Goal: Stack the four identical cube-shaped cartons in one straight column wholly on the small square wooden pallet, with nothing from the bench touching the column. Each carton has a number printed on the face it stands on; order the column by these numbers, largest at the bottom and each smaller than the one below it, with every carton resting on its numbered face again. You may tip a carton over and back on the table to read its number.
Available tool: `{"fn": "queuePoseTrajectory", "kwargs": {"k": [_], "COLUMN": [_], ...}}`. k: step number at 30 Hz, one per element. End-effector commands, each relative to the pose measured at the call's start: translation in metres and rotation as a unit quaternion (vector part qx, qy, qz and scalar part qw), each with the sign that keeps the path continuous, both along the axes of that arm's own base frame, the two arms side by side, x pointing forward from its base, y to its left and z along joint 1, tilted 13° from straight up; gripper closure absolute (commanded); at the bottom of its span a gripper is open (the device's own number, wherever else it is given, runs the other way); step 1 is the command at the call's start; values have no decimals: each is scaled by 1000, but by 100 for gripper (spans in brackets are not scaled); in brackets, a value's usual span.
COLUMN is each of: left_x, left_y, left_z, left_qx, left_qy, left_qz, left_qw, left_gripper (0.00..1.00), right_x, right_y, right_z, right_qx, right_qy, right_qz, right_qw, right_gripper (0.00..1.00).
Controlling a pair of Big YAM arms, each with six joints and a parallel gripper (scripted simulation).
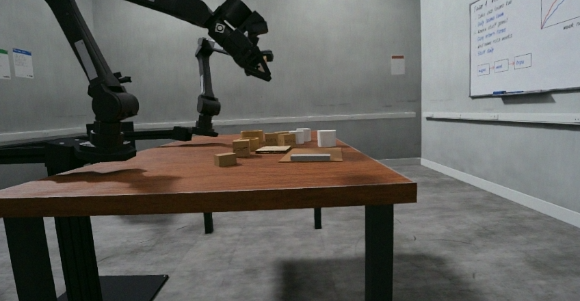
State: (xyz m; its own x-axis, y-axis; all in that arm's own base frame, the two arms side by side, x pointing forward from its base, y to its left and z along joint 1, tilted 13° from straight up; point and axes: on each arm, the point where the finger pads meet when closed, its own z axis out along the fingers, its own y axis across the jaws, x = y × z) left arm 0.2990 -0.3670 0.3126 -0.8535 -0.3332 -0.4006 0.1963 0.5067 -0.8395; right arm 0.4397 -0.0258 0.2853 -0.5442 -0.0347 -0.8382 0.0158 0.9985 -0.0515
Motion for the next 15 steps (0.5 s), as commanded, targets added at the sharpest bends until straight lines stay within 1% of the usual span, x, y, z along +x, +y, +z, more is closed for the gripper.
{"fn": "queuePoseTrajectory", "kwargs": {"k": [1, 2, 3, 6, 9, 15], "left_x": [3, -1, 0, 0, 1, 1], "left_y": [1, -3, -5, -5, -6, -6], "left_z": [24, 25, 35, 35, 28, 27], "left_qx": [-66, -70, -80, -77, -66, -66], "left_qy": [-7, -8, -15, -21, -16, -16], "left_qz": [8, 0, -3, -7, -7, -7], "left_qw": [998, 997, 997, 997, 998, 998], "left_gripper": [46, 46, 46, 46, 46, 46], "right_x": [4, 4, 4, 4, 4, 4], "right_y": [2, 2, 2, 2, 2, 2], "right_z": [9, 9, 9, 9, 9, 9], "right_qx": [-4, -4, -4, -4, -4, -4], "right_qy": [-13, -13, -13, -13, -13, -13], "right_qz": [5, 5, 5, 5, 5, 5], "right_qw": [1000, 1000, 1000, 1000, 1000, 1000], "right_gripper": [0, 0, 0, 0, 0, 0]}}
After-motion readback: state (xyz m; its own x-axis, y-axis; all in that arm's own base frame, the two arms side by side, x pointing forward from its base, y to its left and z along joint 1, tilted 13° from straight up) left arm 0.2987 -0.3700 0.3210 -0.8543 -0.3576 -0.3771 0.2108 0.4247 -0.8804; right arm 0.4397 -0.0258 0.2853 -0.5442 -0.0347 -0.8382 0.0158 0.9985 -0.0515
